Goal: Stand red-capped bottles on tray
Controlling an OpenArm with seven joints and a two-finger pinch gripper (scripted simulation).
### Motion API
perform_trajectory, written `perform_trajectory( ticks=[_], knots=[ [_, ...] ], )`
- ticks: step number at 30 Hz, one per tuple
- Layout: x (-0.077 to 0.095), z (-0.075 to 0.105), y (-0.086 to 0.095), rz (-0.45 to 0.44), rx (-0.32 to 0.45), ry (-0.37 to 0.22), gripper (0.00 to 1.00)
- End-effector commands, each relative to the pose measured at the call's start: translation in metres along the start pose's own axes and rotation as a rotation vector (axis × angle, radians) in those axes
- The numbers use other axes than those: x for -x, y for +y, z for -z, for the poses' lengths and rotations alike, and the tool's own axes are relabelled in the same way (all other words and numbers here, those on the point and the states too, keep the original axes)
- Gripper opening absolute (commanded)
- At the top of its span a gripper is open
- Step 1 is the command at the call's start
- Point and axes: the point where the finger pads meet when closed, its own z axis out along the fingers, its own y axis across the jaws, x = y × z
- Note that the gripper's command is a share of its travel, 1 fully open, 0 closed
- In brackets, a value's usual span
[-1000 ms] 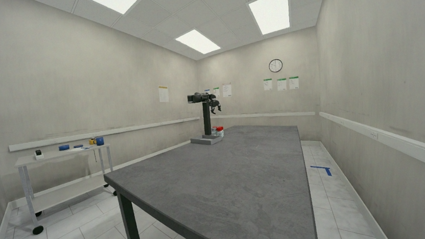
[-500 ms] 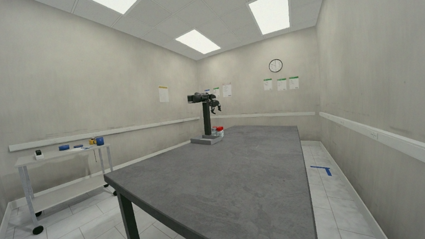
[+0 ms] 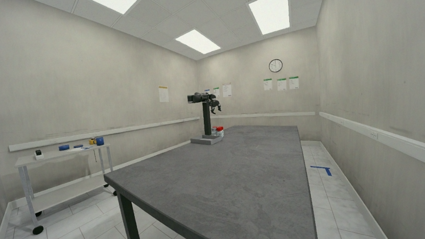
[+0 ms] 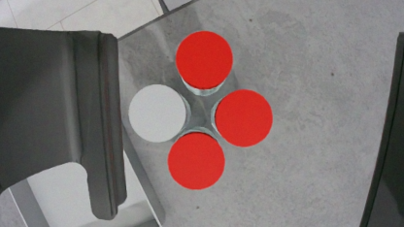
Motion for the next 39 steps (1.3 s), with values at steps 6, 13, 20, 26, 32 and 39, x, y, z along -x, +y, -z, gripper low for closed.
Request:
perform_trajectory(
  ticks=[6, 13, 20, 26, 32, 39],
  knots=[
    [0.000, 0.001, 0.001, 0.001, 0.003, -0.002, 0.42],
    [-0.007, -0.022, -0.011, -0.003, -0.112, -0.043, 0.42],
    [-0.011, -0.037, -0.018, -0.005, -0.188, -0.070, 0.42],
    [-0.016, -0.044, -0.020, 0.000, -0.210, -0.081, 0.42],
    [-0.025, -0.060, -0.028, 0.004, -0.290, -0.132, 0.42],
    [-0.028, -0.065, -0.031, 0.005, -0.316, -0.149, 0.42]
  ],
)
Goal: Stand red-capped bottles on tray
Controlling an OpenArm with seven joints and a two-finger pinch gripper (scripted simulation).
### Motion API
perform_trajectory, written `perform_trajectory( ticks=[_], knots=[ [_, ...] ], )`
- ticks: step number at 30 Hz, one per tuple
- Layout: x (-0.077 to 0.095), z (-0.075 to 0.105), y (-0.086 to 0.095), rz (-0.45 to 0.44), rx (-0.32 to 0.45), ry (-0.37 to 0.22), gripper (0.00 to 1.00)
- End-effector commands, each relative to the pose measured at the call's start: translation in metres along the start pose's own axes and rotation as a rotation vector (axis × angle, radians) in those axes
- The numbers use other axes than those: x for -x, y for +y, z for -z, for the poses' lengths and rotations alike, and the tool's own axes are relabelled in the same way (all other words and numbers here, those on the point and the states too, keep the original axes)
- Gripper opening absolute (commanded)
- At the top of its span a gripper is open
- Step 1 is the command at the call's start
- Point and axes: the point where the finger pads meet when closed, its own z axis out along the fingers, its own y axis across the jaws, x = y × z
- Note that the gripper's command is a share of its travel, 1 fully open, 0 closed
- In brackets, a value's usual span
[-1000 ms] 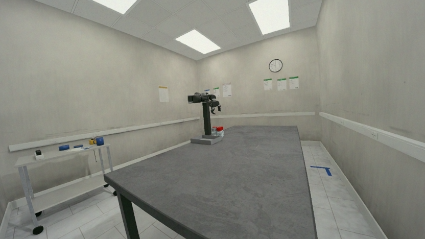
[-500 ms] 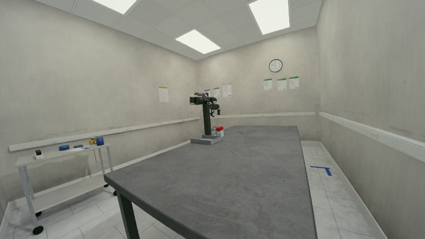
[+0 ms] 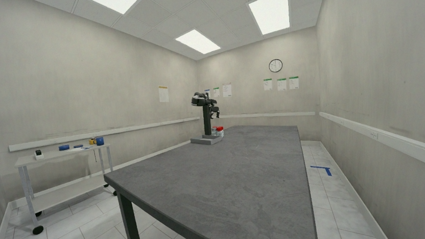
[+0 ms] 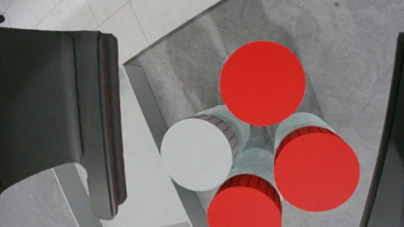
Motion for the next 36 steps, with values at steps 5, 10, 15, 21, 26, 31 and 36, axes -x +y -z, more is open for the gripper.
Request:
perform_trajectory(
  ticks=[5, 10, 15, 21, 26, 31, 36],
  knots=[
    [-0.007, -0.005, 0.000, 0.001, -0.017, -0.026, 0.42],
    [-0.019, -0.014, 0.000, 0.001, -0.051, -0.068, 0.42],
    [-0.023, -0.017, 0.000, 0.001, -0.064, -0.084, 0.42],
    [-0.023, -0.027, 0.000, 0.005, -0.060, -0.080, 0.42],
    [-0.021, -0.051, -0.002, 0.002, -0.063, -0.082, 0.42],
    [-0.019, -0.066, -0.003, 0.001, -0.064, -0.084, 0.42],
    [-0.019, -0.066, -0.003, 0.001, -0.064, -0.084, 0.42]
  ],
)
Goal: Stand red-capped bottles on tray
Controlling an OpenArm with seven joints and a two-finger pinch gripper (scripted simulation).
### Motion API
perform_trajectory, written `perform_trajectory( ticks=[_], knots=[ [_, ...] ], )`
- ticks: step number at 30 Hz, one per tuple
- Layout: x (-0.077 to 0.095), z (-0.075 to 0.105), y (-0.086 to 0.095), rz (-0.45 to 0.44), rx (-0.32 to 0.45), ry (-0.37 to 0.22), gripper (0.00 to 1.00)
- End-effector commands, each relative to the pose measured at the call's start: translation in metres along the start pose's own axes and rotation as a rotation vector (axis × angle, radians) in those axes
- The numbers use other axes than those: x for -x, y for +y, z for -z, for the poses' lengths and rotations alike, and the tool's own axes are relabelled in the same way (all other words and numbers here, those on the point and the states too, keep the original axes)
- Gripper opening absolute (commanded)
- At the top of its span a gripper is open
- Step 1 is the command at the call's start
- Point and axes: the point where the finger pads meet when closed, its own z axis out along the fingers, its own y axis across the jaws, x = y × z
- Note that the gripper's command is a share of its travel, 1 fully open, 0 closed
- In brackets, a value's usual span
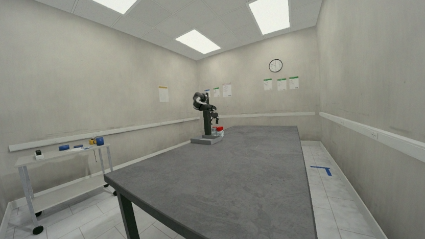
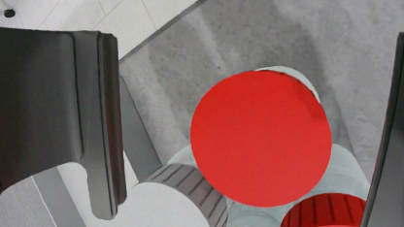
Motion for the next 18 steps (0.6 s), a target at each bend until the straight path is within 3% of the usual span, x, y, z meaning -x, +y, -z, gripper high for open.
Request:
perform_trajectory(
  ticks=[1, 10, 18],
  knots=[
    [0.000, -0.001, 0.001, 0.001, 0.003, -0.001, 0.42],
    [0.001, -0.018, 0.003, 0.006, 0.011, -0.002, 0.42],
    [0.000, -0.020, 0.002, 0.001, 0.006, -0.002, 0.42]
  ],
)
